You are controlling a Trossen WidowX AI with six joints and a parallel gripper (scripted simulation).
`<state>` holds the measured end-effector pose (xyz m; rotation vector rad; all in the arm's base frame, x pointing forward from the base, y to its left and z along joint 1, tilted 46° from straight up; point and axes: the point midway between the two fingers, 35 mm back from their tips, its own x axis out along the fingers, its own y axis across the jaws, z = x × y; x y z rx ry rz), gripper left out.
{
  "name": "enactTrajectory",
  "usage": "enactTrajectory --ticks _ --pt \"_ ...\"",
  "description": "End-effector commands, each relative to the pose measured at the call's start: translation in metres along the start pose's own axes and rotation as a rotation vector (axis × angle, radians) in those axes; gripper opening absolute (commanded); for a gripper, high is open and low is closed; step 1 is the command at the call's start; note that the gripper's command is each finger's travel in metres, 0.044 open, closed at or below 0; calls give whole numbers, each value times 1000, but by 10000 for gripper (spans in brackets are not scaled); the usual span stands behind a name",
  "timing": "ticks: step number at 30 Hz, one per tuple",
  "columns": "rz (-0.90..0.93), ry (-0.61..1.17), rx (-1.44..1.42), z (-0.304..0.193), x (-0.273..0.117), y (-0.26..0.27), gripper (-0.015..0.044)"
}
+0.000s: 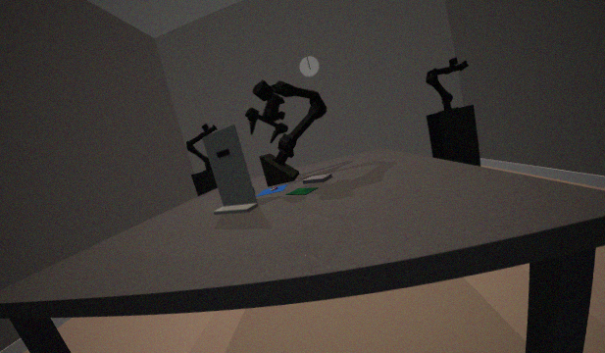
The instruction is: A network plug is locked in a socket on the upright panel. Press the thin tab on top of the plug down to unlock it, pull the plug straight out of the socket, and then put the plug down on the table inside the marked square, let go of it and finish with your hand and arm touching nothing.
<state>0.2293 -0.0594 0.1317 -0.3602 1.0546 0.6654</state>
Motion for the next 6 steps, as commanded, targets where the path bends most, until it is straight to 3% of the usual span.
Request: enactTrajectory --ticks 1,6 --pt "1 -3 -4 1 0 0 440" --pt "1 -3 -4 1 0 0 440"
